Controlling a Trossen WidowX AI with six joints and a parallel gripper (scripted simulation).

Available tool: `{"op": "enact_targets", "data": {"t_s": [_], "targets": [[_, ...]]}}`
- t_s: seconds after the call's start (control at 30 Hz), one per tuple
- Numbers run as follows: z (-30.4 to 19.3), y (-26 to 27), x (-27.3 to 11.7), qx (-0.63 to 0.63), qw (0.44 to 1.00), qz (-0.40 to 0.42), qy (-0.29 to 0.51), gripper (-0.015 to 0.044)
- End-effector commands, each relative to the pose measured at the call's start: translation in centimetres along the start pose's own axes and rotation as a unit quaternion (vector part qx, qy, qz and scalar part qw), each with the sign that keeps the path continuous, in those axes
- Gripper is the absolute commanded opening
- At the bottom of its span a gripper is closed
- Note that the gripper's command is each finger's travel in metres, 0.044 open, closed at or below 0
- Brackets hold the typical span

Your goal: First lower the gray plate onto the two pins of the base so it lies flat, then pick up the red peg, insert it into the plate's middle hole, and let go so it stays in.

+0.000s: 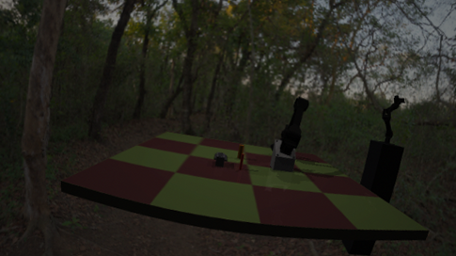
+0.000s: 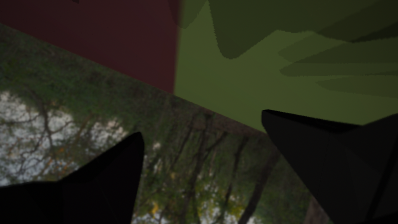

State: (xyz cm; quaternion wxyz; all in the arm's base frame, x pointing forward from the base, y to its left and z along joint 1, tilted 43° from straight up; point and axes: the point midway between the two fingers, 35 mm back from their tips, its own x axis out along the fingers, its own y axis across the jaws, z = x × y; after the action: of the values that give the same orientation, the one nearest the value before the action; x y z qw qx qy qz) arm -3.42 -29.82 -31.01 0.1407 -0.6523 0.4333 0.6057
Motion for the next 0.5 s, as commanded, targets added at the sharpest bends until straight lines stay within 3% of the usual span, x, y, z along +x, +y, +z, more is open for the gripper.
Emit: {"op": "enact_targets", "data": {"t_s": [0.0, 0.17, 0.47], "targets": [[0.0, 0.0, 0.0, 0.0, 1.0, 0.0, 0.0, 0.0426], [-2.6, -0.9, -0.5, -0.048, 0.999, -0.022, 0.015, 0.044], [-11.0, -6.7, -3.9, -0.248, 0.96, -0.113, 0.066, 0.044]]}}
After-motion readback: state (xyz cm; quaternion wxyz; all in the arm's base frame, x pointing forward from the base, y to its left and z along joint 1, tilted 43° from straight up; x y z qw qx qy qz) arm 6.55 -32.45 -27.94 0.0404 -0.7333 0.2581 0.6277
